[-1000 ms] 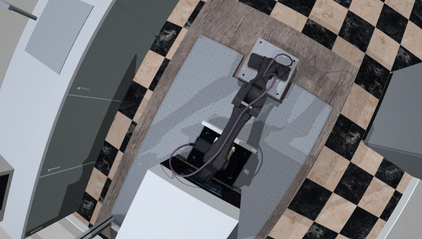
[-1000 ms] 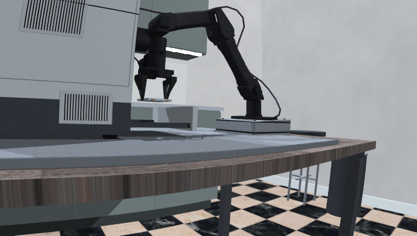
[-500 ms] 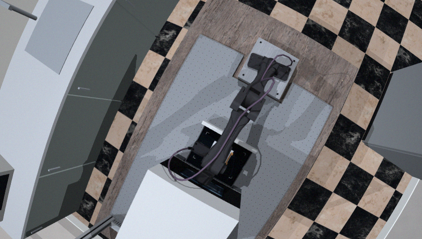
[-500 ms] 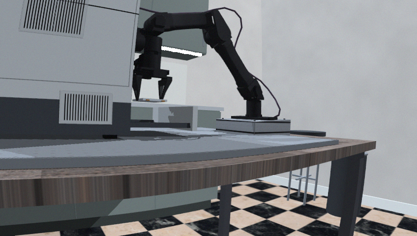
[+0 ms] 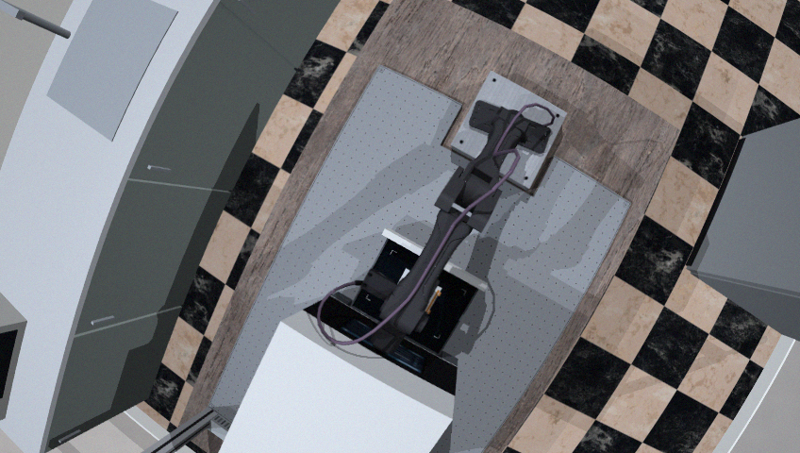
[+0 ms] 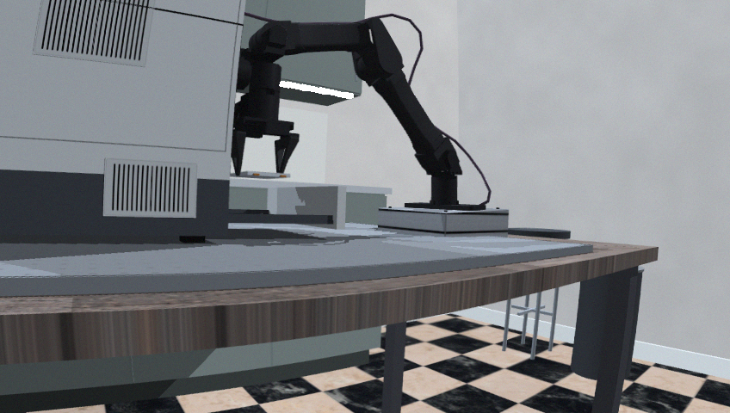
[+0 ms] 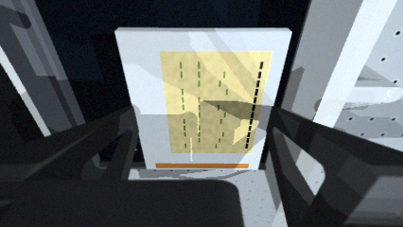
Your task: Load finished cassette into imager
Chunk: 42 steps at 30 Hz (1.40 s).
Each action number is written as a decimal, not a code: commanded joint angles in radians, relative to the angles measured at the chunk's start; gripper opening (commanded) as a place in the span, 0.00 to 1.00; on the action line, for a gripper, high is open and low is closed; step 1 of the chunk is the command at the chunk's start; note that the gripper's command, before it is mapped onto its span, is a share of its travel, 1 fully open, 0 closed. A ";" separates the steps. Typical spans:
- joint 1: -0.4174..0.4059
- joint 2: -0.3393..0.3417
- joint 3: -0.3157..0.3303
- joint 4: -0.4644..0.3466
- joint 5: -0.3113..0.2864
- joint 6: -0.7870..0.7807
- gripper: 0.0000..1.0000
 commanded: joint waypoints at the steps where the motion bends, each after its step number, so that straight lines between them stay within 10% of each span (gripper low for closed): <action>1: -0.001 -0.016 0.015 -0.009 0.004 0.003 0.00; 42: 0.010 0.012 -0.150 0.174 0.013 0.010 0.00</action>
